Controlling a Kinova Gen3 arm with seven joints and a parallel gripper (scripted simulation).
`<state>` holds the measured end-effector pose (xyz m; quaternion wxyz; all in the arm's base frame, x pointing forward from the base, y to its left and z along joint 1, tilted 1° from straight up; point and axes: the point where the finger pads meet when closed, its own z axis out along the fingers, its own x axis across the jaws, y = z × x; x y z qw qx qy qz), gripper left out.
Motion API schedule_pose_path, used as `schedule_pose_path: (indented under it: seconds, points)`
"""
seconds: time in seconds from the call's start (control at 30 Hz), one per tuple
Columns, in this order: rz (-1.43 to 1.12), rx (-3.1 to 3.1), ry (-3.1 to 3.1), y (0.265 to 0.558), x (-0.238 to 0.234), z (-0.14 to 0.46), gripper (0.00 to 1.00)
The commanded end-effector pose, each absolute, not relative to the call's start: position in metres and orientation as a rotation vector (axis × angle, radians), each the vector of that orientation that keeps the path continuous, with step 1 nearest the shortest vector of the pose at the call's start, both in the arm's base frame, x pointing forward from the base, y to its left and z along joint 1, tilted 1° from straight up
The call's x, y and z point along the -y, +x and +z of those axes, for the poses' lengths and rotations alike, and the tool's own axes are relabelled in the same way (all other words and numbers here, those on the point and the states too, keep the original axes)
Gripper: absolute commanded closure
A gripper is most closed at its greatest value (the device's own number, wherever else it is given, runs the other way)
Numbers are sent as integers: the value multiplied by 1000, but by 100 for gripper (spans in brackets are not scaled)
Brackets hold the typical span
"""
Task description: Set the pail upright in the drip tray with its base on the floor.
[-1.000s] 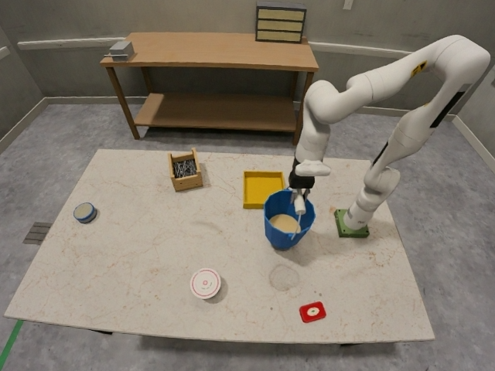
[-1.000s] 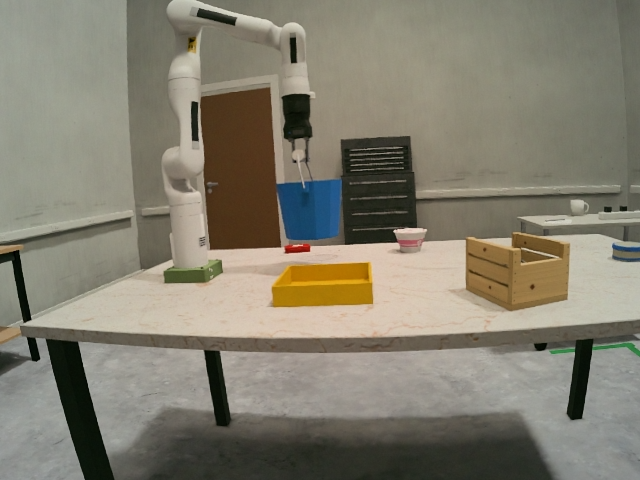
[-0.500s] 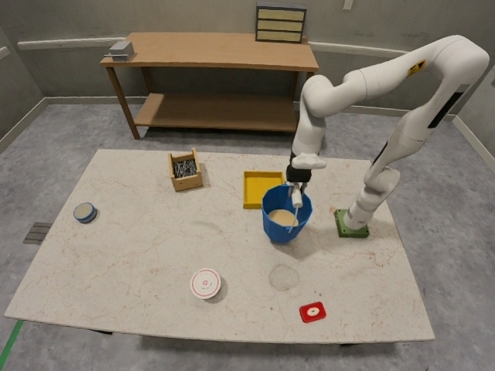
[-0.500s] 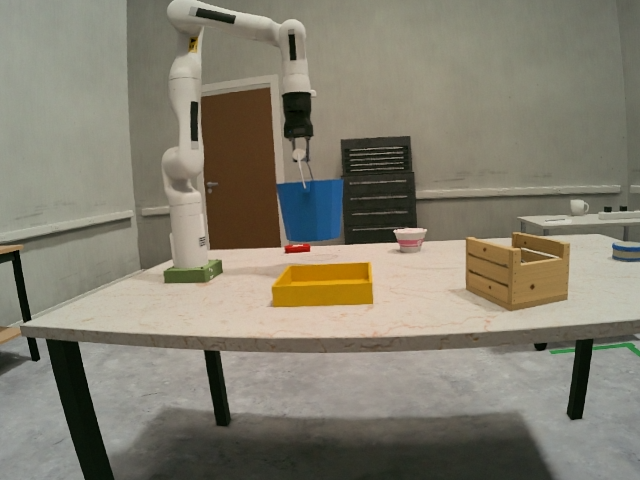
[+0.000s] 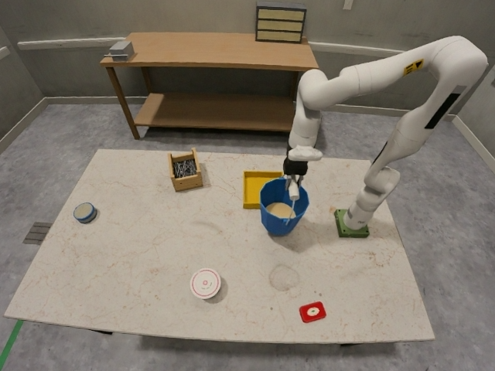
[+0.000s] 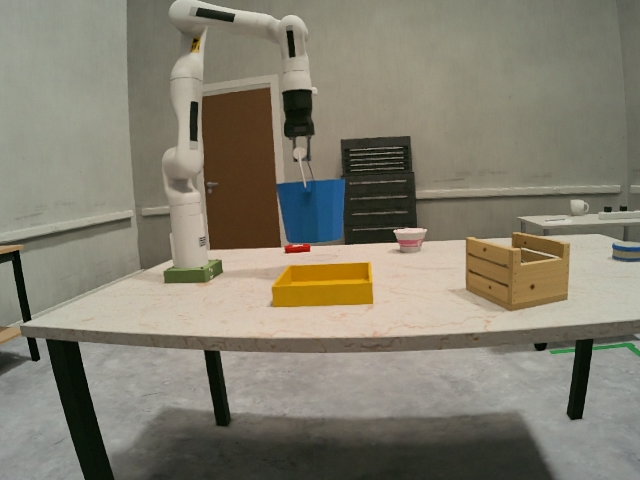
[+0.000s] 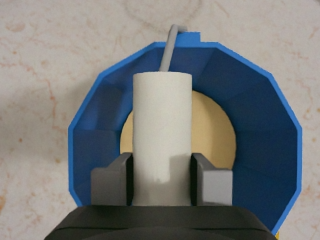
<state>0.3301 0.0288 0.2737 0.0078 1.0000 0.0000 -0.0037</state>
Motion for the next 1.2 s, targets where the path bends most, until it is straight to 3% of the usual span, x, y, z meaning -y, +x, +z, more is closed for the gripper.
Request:
schedule_pose_path:
  seconds: [0.0,1.17]
  points:
    - [-10,-1,3128,332,-22,274,100]
    - [-10,-1,3127,351,61,275,100]
